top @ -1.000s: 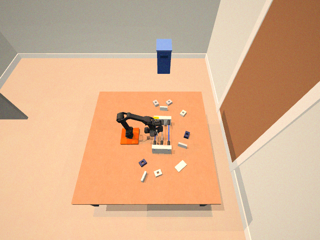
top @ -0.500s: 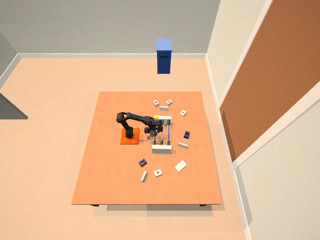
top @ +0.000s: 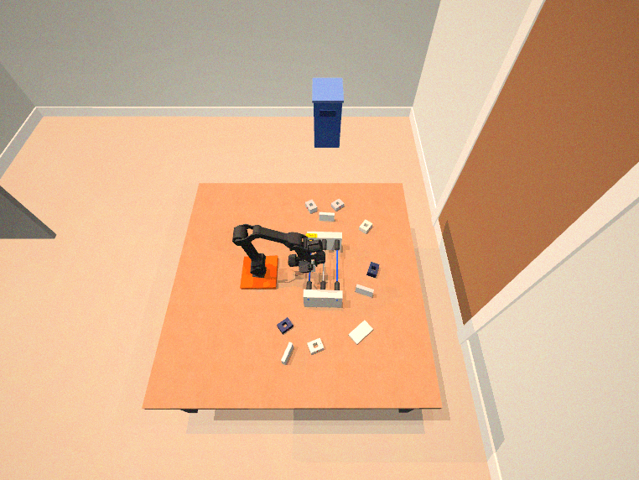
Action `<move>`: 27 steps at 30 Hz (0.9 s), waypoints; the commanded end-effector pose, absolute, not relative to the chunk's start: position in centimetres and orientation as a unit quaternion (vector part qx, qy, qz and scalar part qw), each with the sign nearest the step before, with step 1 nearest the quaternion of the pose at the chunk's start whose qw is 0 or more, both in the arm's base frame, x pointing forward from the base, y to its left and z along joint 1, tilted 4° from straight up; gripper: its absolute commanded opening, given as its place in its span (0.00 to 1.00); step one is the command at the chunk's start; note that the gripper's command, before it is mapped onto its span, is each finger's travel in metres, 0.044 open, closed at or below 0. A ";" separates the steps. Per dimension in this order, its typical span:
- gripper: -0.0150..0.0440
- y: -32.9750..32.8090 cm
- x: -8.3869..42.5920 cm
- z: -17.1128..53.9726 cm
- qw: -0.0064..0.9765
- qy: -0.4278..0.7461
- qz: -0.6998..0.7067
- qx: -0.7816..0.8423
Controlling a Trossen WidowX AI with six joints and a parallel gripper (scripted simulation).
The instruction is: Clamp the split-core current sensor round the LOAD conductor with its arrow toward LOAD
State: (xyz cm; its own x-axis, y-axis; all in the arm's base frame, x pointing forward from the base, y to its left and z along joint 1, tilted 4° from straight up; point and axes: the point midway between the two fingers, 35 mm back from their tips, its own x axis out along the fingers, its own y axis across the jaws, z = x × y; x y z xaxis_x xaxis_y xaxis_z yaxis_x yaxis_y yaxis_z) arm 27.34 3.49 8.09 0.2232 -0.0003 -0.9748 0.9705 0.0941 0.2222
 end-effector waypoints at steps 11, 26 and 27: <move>0.49 3.5 27.3 8.1 0.578 0.461 -0.420 0.526; 0.25 3.5 27.2 8.1 0.569 0.473 -0.433 0.515; 0.25 3.5 27.2 8.1 0.569 0.473 -0.433 0.515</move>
